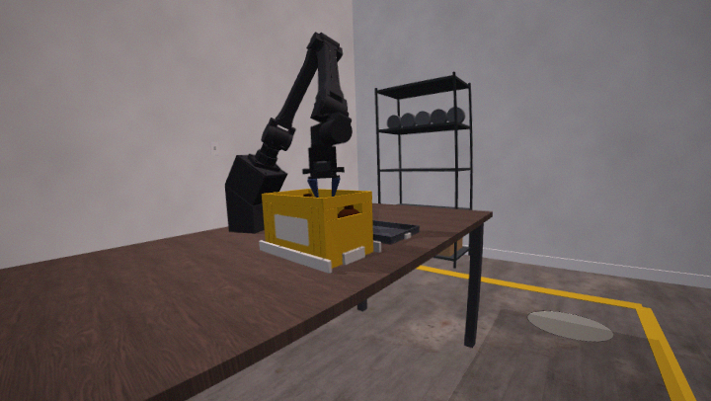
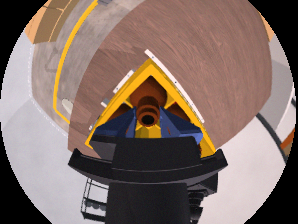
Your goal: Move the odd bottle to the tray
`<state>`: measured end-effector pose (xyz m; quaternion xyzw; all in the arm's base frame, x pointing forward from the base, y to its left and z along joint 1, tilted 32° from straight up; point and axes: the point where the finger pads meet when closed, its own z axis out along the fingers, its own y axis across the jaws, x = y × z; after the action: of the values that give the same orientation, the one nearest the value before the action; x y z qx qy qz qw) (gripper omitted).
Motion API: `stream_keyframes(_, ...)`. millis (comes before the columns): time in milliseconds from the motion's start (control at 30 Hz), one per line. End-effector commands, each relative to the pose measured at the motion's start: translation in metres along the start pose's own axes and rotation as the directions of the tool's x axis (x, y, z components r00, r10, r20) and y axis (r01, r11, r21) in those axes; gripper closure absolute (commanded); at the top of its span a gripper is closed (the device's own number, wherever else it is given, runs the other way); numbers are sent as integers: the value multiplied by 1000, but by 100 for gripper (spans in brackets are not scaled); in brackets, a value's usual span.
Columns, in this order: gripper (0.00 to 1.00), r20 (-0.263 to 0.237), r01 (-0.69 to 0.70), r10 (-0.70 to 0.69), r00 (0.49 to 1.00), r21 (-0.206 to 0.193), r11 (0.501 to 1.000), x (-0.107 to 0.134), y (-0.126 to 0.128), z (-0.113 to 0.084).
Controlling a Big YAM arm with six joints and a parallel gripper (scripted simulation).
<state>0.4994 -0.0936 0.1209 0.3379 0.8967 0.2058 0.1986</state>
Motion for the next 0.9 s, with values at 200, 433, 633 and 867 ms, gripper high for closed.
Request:
stream_keyframes(200, 100, -31, 0, 0, 1000, 10, 1000, 7, -2, 16)
stream_keyframes(433, 100, -31, 0, 0, 1000, 10, 1000, 7, -2, 16)
stream_keyframes(633, 39, -31, 0, 0, 1000, 10, 1000, 7, -2, 16)
stream_keyframes(867, 39, -30, -1, 1, 1000, 10, 1000, 7, -2, 16)
